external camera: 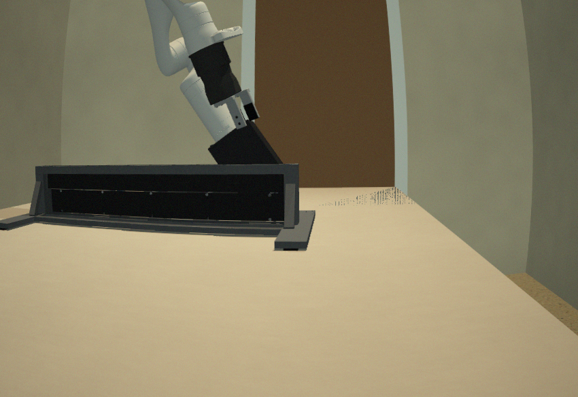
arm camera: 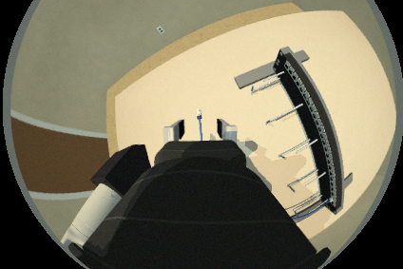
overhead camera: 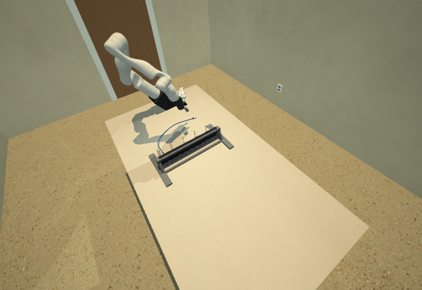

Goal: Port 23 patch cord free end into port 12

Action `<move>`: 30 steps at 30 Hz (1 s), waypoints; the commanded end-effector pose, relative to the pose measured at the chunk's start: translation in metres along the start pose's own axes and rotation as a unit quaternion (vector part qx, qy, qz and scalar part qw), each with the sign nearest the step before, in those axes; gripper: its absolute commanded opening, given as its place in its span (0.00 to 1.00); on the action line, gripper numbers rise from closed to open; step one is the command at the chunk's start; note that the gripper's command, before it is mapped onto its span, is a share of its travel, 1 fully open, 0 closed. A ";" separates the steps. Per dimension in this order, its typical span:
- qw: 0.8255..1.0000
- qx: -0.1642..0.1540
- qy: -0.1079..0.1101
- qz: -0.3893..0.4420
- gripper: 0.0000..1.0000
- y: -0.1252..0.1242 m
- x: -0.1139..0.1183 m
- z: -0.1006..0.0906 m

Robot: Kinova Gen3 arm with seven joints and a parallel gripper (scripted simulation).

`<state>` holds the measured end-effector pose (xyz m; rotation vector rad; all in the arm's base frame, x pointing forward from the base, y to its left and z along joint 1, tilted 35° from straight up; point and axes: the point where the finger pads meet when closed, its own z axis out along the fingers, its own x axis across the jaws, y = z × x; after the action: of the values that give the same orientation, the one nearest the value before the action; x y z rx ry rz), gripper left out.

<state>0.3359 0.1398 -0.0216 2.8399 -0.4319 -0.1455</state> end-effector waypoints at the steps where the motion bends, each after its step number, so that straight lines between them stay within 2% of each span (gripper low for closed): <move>1: 0.998 -0.048 0.022 -0.024 1.00 -0.009 -0.020 0.035; 6: 0.992 -0.098 0.070 -0.037 1.00 -0.012 -0.029 0.073; 11: 0.984 -0.128 0.113 -0.049 1.00 -0.013 -0.033 0.098; 13: 0.984 -0.128 0.113 -0.049 1.00 -0.013 -0.033 0.098; 20: 0.977 -0.145 0.144 -0.059 1.00 -0.013 -0.034 0.113; 30: 0.976 -0.147 0.148 -0.060 1.00 -0.014 -0.034 0.115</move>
<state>0.2899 0.1350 -0.1328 2.5384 -0.1580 0.1624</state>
